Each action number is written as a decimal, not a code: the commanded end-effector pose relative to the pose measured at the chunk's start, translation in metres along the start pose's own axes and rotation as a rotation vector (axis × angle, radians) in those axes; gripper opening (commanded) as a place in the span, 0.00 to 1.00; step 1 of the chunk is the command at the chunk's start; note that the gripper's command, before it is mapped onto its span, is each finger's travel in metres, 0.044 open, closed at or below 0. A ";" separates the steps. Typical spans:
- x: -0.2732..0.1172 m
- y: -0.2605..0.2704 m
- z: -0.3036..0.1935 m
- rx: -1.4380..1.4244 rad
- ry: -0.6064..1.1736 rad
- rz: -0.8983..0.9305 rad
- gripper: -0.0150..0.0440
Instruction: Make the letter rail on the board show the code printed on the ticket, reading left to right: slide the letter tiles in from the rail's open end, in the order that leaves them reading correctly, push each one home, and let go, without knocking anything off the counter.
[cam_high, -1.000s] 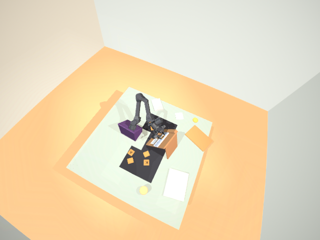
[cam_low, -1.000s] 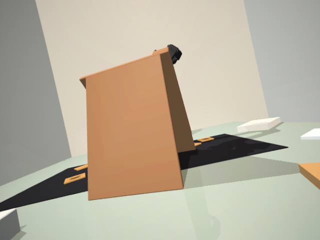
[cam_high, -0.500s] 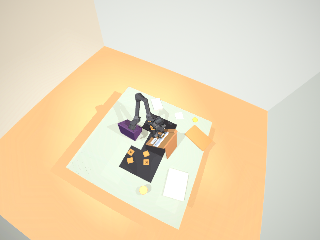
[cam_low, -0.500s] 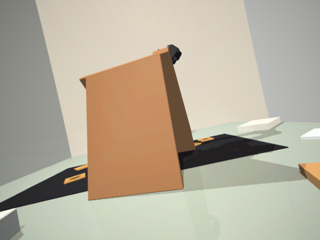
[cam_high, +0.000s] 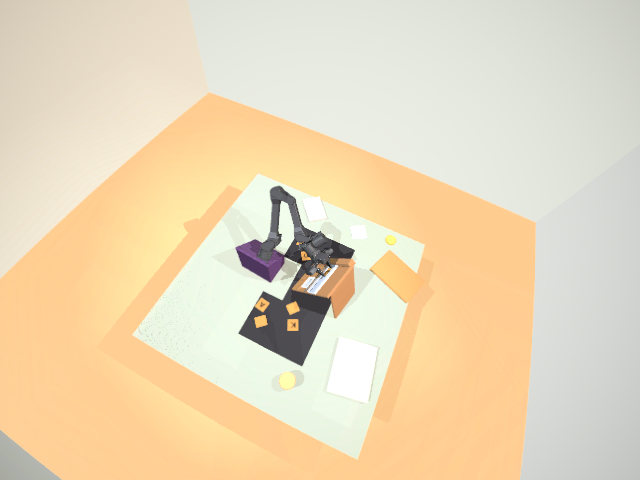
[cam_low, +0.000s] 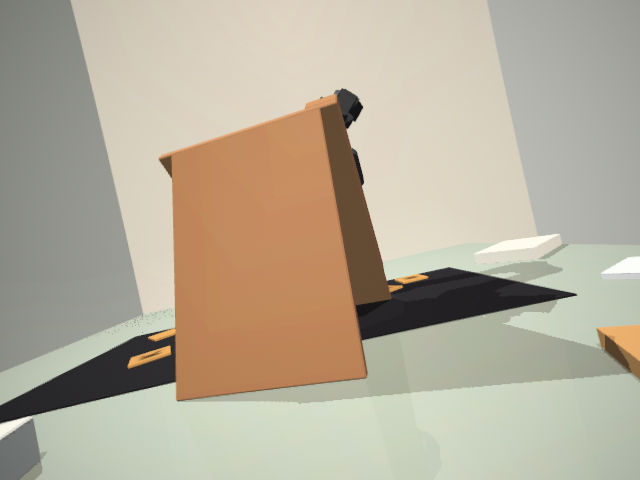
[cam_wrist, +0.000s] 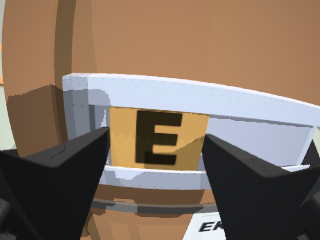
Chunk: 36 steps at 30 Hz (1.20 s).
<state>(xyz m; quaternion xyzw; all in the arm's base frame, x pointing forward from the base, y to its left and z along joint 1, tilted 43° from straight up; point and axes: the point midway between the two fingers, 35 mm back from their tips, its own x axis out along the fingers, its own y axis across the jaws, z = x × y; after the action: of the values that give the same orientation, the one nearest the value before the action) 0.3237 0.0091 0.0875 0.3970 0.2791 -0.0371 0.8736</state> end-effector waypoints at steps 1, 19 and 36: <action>0.000 0.000 0.000 0.000 0.000 0.000 0.39; -0.017 0.000 0.000 0.003 -0.005 -0.001 0.75; -0.027 0.001 0.002 0.003 -0.005 -0.001 0.75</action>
<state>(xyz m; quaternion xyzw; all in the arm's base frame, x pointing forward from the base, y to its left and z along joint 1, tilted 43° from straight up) 0.3039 0.0042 0.1015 0.3992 0.2768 -0.0406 0.8732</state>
